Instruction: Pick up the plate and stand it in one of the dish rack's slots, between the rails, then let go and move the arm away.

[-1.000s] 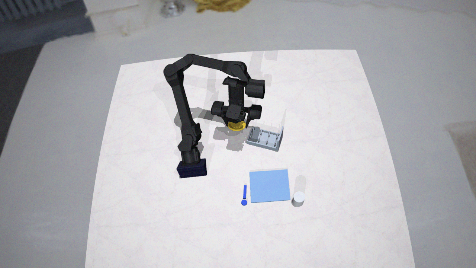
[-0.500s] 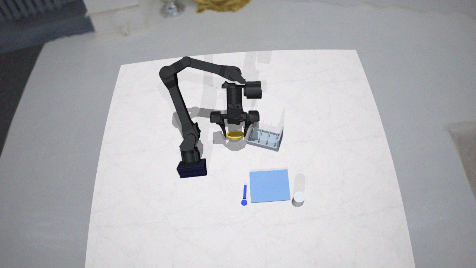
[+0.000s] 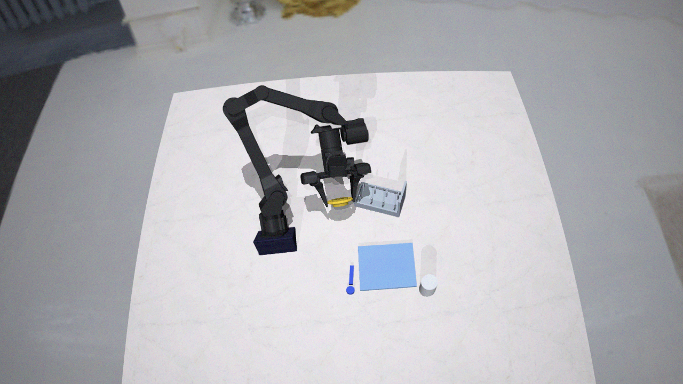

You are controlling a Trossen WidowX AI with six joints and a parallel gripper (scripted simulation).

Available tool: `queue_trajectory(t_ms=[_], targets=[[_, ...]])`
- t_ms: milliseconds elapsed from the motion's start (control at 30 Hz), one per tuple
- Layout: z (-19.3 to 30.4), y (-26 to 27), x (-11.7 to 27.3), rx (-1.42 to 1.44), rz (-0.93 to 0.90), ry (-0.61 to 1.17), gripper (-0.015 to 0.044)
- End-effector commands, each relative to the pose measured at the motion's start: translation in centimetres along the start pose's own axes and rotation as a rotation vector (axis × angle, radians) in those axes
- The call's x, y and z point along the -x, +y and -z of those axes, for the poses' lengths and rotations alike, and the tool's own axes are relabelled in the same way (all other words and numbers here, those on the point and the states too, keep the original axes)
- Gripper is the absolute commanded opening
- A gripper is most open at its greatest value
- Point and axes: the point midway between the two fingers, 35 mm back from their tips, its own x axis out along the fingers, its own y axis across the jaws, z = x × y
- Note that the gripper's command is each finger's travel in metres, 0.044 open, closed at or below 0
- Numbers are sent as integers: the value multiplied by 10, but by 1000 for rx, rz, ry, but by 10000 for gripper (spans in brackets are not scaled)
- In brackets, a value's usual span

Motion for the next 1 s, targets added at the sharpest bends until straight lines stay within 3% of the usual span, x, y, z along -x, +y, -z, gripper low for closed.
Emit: queue_trajectory(t_ms=[0, 967], targets=[[0, 1, -4, 36, -43, -75, 0], [14, 20, 0, 246, -479, -493, 0]])
